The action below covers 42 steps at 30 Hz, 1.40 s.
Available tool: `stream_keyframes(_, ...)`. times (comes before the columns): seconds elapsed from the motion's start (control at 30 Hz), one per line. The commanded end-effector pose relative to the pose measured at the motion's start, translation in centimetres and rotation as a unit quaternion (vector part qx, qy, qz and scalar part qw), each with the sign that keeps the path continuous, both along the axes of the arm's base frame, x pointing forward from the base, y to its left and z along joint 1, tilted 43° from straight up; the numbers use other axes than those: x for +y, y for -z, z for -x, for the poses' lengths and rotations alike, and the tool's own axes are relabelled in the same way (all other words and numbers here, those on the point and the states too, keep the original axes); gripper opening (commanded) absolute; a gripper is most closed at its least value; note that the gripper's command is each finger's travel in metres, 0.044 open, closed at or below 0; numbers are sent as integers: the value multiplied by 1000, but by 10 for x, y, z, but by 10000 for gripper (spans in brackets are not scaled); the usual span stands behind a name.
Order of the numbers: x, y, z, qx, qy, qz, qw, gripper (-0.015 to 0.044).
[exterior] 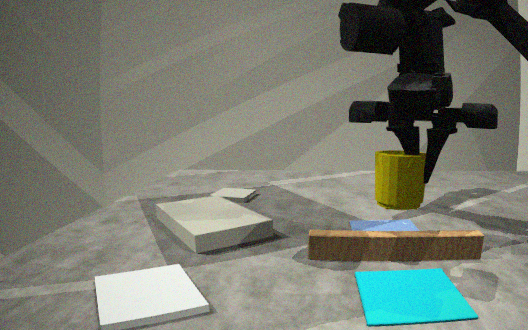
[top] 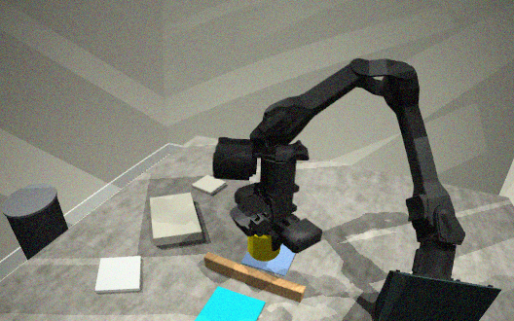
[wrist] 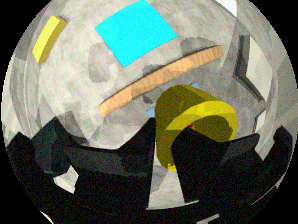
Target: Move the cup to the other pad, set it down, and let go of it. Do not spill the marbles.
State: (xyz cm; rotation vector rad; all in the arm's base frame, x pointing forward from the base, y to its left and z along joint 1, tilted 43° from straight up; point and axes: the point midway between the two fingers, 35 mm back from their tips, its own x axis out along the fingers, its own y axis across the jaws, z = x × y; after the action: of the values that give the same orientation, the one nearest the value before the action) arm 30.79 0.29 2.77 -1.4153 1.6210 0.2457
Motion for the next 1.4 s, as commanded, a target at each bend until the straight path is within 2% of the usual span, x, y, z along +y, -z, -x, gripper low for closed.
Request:
stream_keyframes(0.0,9,6,-1,-3,0,-3,1000,0)
stream_keyframes(1.37,85,69,-3,-4,0,-6,1000,0)
